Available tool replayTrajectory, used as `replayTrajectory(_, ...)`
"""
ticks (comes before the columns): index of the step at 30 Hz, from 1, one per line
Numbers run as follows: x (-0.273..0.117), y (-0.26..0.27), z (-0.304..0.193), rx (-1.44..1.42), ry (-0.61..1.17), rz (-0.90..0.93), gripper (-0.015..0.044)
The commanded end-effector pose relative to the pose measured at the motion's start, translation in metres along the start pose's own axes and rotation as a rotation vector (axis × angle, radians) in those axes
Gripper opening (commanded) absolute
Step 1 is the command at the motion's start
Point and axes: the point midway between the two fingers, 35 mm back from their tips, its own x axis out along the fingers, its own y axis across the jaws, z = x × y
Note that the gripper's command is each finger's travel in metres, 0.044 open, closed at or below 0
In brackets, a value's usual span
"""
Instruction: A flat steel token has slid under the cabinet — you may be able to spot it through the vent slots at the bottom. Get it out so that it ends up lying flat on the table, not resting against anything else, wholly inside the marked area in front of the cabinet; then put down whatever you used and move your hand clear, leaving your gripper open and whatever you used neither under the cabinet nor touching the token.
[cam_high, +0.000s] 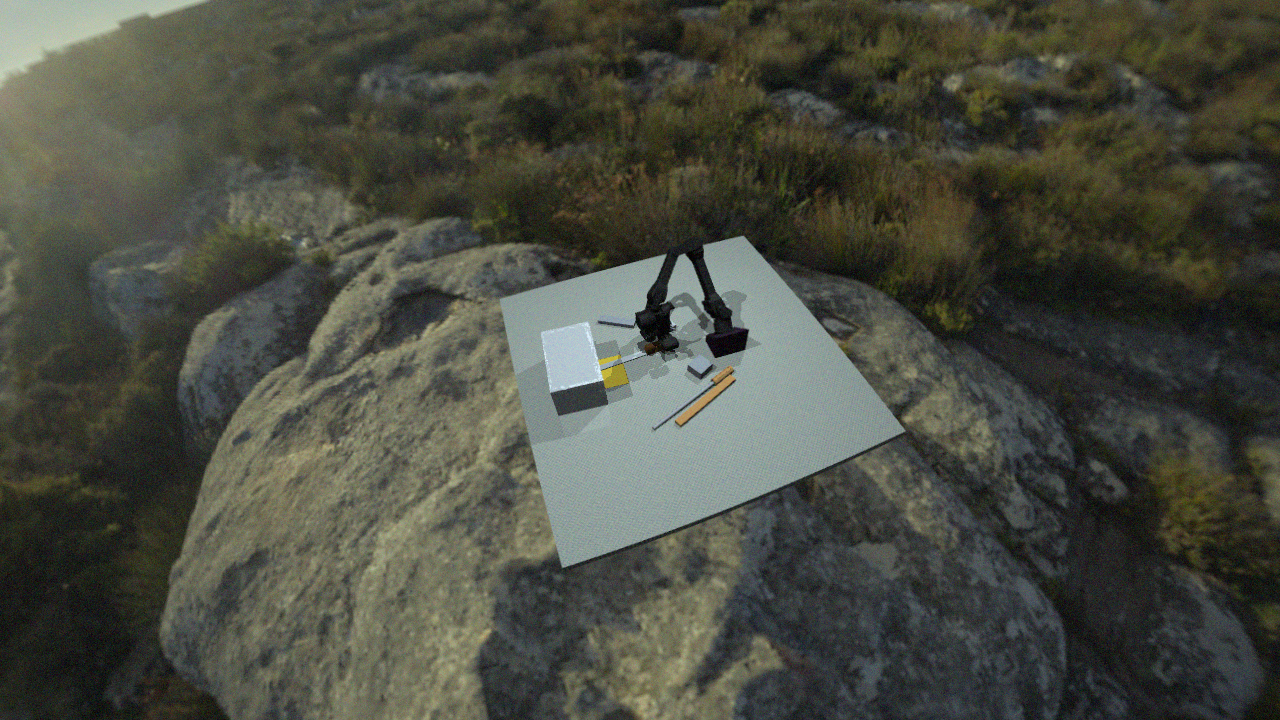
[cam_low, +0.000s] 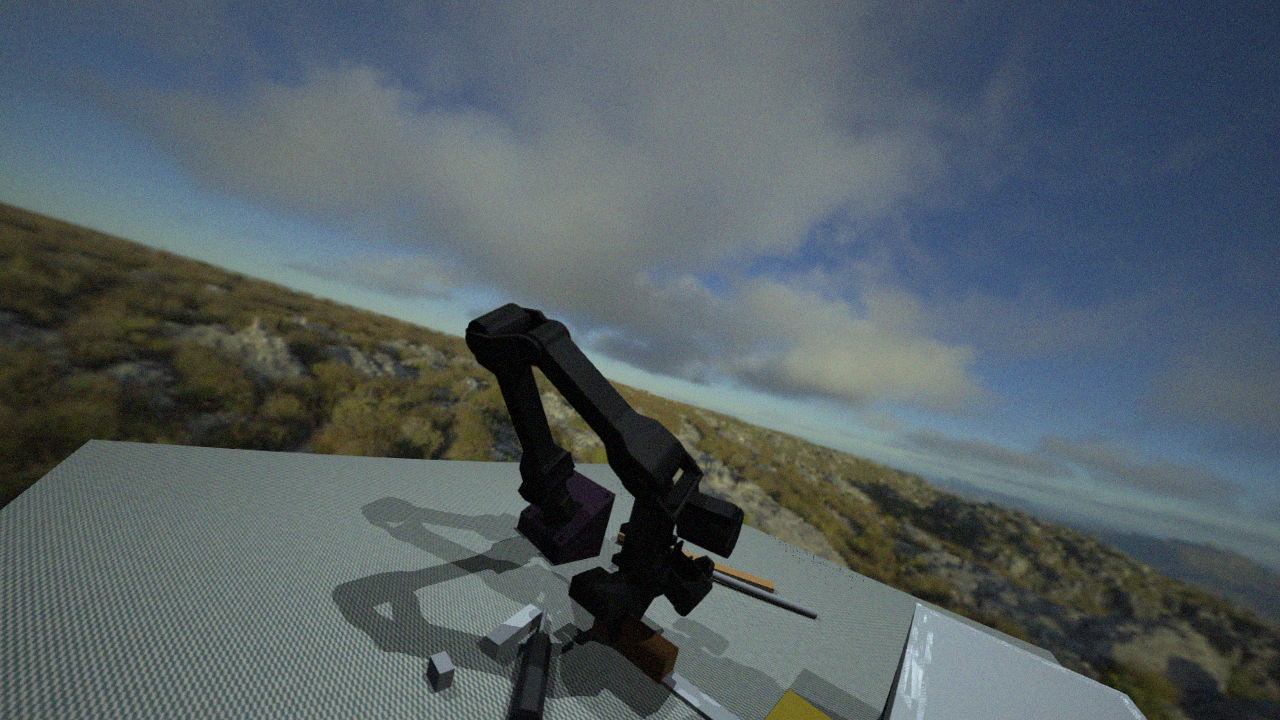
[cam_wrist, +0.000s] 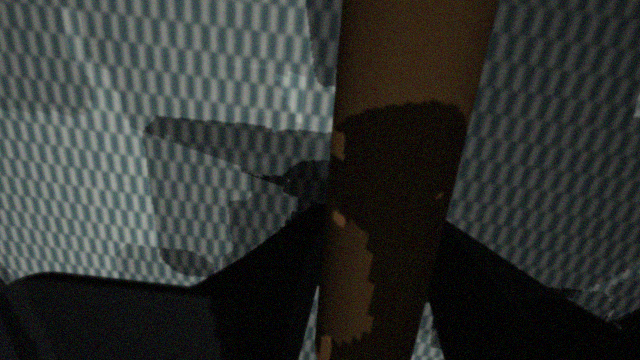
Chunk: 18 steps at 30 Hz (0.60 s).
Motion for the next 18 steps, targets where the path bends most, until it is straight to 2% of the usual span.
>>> replayTrajectory(1, 0.0007, 0.0001, -0.0086, 0.001, 0.005, -0.001, 0.0)
replayTrajectory(18, -0.0005, -0.0004, -0.0114, 0.038, 0.002, 0.0, 0.0)
